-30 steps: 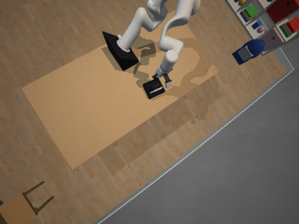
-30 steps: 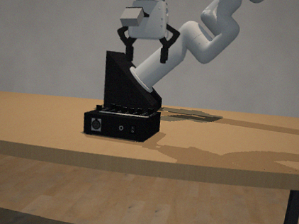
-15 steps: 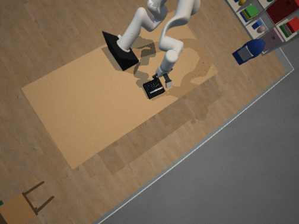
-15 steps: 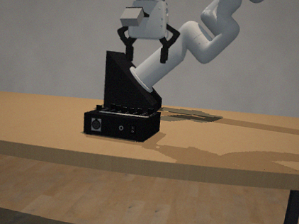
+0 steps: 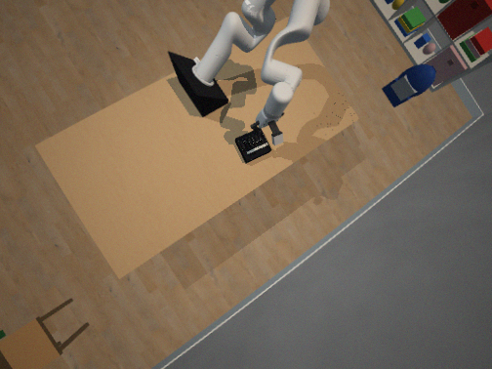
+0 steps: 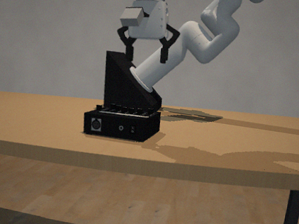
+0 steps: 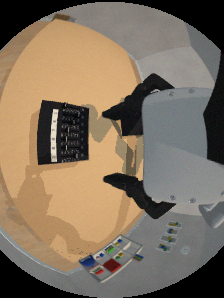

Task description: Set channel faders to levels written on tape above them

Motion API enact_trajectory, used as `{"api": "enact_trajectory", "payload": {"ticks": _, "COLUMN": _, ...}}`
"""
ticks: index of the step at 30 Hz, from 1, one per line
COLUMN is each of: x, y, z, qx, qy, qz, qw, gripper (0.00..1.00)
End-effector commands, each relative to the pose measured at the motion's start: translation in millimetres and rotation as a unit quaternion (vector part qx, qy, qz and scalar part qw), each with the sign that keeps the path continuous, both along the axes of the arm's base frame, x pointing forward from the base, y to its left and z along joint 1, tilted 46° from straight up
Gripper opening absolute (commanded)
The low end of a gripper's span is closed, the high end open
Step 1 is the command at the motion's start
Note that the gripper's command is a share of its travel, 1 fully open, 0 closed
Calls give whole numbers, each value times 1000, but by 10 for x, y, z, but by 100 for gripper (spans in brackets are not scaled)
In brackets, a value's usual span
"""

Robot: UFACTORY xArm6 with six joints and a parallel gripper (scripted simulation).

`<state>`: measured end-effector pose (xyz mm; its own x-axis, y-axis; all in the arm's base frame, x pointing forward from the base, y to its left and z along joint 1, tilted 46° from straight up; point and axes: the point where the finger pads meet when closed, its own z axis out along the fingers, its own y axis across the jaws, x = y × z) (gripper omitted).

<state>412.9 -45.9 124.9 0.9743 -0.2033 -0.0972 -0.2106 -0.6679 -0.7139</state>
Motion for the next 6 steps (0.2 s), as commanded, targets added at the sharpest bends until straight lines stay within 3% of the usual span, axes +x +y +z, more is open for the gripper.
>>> {"api": "enact_trajectory", "payload": {"ticks": 1, "x": 8, "y": -10, "z": 9, "qx": -1, "qy": -1, "qz": -1, "qw": 1000, "gripper": 100}}
{"api": "enact_trajectory", "payload": {"ticks": 6, "x": 8, "y": -10, "z": 9, "qx": -1, "qy": -1, "qz": -1, "qw": 1000, "gripper": 100}}
